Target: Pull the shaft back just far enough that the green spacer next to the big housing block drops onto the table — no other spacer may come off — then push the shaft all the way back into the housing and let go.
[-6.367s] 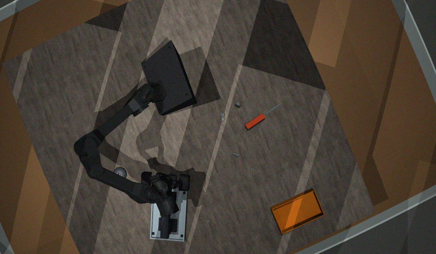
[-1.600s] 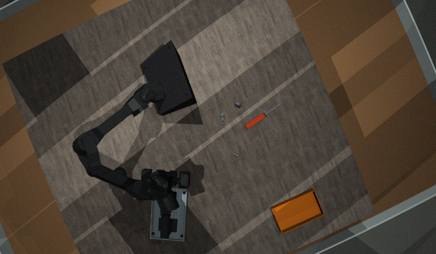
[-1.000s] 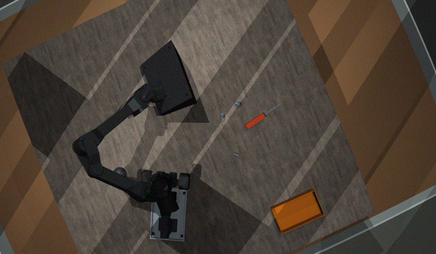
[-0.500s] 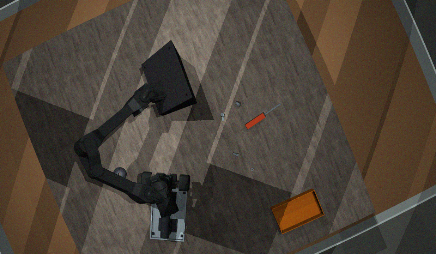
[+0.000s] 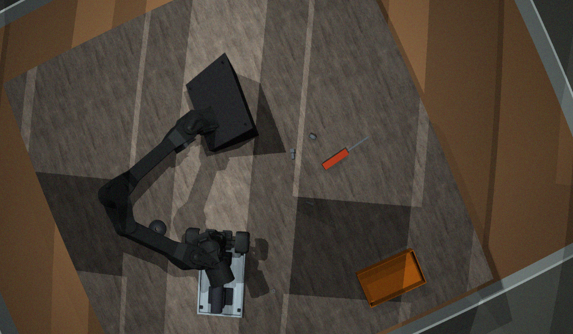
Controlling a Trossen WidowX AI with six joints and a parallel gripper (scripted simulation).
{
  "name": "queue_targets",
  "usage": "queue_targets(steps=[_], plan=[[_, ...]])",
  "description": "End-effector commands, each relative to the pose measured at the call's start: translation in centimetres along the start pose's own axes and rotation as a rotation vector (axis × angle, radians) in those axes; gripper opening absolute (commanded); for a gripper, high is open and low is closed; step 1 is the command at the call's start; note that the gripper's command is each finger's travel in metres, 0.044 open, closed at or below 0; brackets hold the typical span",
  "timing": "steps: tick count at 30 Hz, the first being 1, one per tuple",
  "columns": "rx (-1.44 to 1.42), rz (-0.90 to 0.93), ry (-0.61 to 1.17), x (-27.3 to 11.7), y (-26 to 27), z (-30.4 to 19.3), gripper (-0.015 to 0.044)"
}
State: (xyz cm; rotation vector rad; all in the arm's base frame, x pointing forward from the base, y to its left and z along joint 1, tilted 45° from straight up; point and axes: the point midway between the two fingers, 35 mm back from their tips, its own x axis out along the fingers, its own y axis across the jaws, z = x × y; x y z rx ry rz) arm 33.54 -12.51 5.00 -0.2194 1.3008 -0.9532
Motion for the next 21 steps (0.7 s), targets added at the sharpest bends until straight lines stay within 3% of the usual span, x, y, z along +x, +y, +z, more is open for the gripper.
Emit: queue_targets(steps=[1,21], plan=[[-0.001,-0.004,-0.004,-0.04,-0.08,0.34,0.0000],[-0.001,-0.004,-0.004,-0.05,-0.09,1.13,0.0000]])
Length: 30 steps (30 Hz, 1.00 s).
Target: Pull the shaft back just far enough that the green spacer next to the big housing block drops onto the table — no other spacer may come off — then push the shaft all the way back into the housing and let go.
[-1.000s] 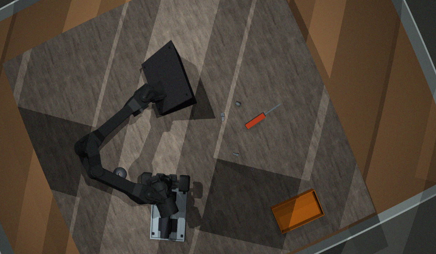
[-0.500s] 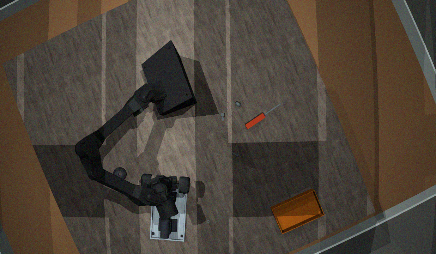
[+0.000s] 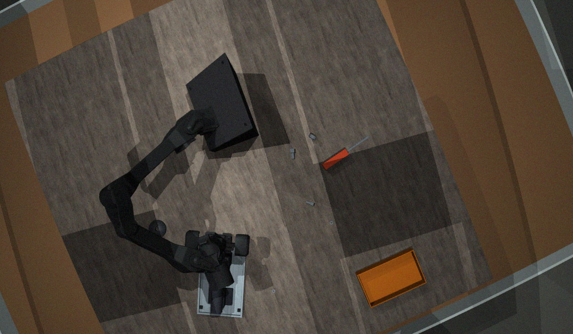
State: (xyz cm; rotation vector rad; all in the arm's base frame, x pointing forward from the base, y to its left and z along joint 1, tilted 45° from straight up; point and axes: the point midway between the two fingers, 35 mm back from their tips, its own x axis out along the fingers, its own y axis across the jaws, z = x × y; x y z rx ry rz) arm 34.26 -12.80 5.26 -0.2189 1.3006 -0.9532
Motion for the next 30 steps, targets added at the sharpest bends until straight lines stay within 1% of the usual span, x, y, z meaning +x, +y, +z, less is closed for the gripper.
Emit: queue_targets(steps=[1,30], plan=[[-0.001,-0.004,-0.004,0.0,-0.1,0.3,0.0000],[-0.001,-0.004,-0.005,-0.1,-0.1,1.5,0.0000]])
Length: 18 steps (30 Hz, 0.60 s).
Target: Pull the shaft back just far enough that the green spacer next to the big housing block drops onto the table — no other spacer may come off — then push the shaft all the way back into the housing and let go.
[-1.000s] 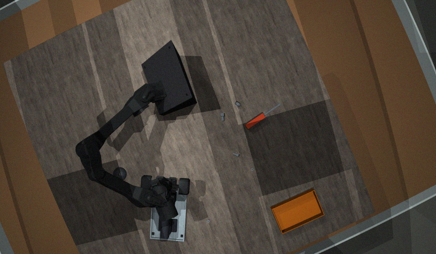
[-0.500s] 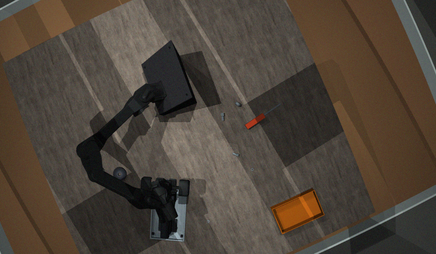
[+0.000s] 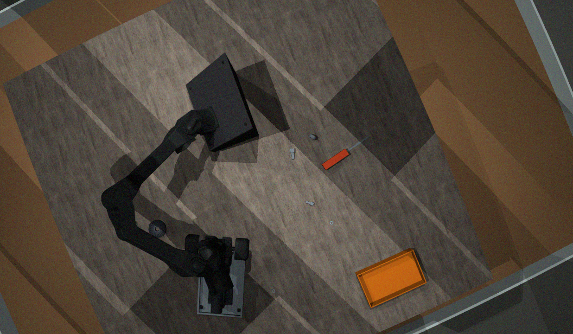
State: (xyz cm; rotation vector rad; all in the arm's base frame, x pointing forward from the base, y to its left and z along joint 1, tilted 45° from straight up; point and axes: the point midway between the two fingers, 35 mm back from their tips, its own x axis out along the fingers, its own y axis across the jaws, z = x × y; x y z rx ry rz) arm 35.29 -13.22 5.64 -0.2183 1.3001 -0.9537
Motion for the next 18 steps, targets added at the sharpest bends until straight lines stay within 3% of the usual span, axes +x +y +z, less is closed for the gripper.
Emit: queue_targets(steps=[1,18], plan=[[-0.002,-0.004,-0.005,-0.04,-0.08,0.35,0.0000],[-0.002,-0.004,-0.005,-0.06,-0.09,1.03,0.0000]])
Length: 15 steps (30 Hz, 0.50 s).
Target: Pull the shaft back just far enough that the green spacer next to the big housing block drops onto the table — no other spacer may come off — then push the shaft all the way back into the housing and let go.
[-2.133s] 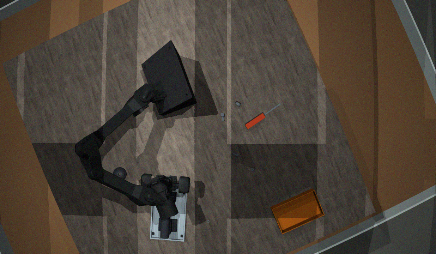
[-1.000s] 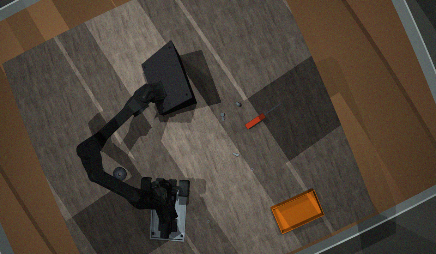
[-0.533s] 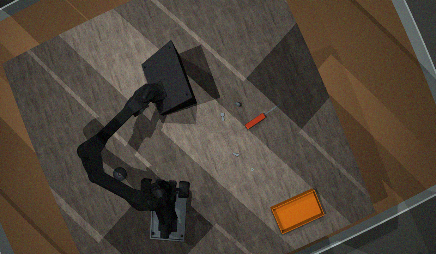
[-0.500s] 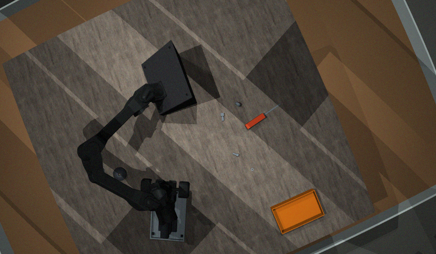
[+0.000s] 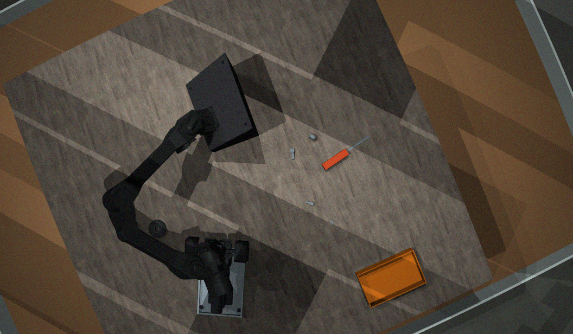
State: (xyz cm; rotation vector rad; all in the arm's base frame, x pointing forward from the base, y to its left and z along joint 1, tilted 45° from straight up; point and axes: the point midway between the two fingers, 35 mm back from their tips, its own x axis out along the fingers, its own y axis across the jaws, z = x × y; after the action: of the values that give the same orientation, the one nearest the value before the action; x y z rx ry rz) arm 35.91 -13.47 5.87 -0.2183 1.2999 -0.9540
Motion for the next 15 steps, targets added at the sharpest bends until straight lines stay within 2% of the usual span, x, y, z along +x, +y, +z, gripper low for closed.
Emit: queue_targets(steps=[1,15], plan=[[-0.002,-0.004,-0.005,-0.05,-0.08,0.36,0.0000],[-0.002,-0.004,-0.005,-0.06,-0.08,0.91,0.0000]])
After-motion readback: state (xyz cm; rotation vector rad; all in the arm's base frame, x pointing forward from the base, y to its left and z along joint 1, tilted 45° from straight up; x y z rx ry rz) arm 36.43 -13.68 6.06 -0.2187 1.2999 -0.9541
